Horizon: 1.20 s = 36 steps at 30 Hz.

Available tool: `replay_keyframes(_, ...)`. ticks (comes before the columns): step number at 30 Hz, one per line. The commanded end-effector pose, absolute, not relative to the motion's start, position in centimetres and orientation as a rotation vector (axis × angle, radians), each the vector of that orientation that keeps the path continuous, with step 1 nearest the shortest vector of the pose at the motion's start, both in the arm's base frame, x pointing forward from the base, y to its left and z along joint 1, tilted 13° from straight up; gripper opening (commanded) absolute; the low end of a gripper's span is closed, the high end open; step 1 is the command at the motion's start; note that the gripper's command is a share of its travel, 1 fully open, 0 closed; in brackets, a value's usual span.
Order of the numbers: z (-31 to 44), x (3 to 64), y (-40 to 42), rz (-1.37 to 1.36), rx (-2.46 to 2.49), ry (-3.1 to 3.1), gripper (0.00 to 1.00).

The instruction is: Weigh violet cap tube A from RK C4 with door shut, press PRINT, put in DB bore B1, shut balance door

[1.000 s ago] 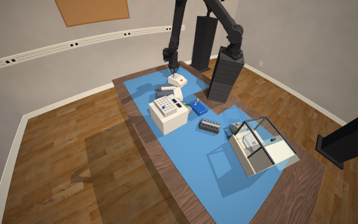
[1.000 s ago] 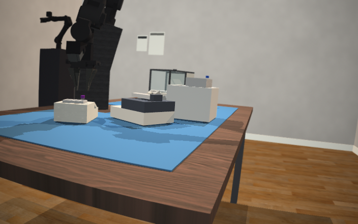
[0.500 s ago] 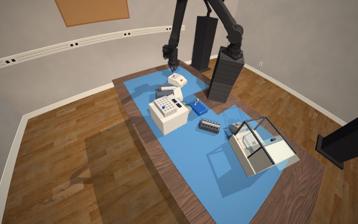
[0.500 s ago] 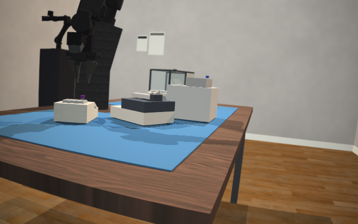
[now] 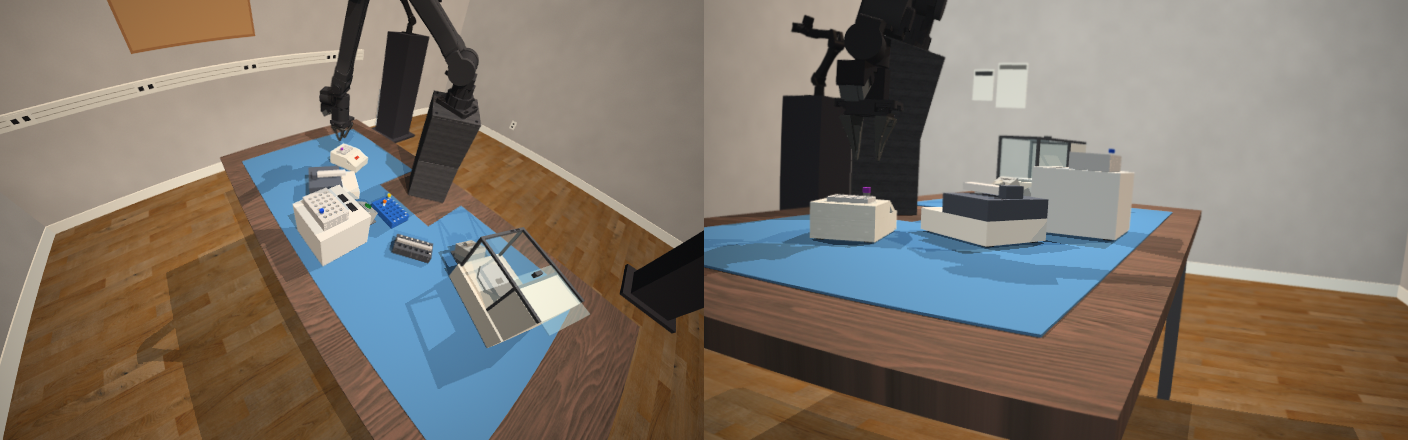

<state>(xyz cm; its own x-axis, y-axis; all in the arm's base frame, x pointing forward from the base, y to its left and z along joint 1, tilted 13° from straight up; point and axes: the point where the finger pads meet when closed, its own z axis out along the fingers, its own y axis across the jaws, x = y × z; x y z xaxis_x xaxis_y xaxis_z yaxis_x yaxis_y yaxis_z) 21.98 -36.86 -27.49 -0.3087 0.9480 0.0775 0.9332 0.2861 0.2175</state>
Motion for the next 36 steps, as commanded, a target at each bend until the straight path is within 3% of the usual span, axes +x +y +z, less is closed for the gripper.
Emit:
replay_keyframes(1,-27.1,22.2,-37.7,0.327,1.792,2.458,0.36)
replay_keyframes(30,-27.1,22.2,-37.7,0.327,1.792,2.458,0.36)
replay_keyframes(31,-26.2,21.7,-38.2,0.325,1.799,2.449,0.3)
replay_keyframes(36,-25.6,22.4,-38.4,0.315,1.774,2.455,0.3)
